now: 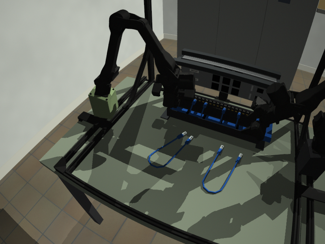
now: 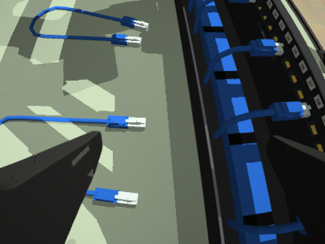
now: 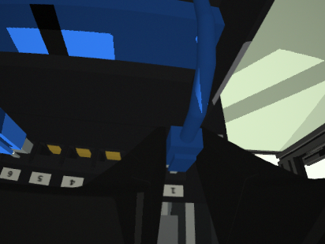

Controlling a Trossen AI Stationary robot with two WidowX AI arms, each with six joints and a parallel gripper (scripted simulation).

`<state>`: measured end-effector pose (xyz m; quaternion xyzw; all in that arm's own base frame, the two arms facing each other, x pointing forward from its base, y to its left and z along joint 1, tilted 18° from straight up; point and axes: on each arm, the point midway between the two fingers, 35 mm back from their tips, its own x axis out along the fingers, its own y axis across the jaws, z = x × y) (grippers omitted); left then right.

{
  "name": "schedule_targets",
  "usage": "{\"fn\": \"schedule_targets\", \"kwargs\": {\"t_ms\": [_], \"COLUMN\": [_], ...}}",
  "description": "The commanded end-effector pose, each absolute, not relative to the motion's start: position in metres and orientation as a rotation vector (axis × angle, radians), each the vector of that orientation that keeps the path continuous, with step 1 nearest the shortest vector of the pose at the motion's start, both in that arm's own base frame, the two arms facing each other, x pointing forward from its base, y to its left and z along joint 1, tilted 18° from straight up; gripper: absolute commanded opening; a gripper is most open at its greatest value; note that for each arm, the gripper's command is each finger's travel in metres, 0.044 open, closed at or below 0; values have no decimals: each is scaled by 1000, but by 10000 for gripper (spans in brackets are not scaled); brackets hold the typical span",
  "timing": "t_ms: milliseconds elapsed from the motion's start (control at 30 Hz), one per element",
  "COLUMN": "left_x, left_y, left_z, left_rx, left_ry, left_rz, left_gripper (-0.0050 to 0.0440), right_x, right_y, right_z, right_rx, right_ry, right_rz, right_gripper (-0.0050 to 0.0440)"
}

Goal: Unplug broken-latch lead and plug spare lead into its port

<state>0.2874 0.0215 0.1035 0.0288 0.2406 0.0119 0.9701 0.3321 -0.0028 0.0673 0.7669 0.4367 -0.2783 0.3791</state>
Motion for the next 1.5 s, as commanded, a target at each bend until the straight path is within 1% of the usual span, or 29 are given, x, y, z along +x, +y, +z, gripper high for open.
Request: {"fn": "schedule_targets", "kwargs": {"t_ms": [0,433,467,1467], "left_x": [287,287,287,287], "left_y": [22,22,22,22], "left_z": [104,104,104,104], "left_rx": [58,58,58,58], "left_ry": [486,486,486,486], "left_rz": [24,24,24,24], "left_gripper": [440,440,440,440], "right_x": [334,334,332,333], "right_y": [3,3,-3,-3], "right_z": [67,67,67,67], "right_rx": [1958,1958,1979,1977], "right_ry": [1116,1116,1105,1106], "right_rz": [-704,-704,-724,-722], "right_gripper": [54,54,176,176]}}
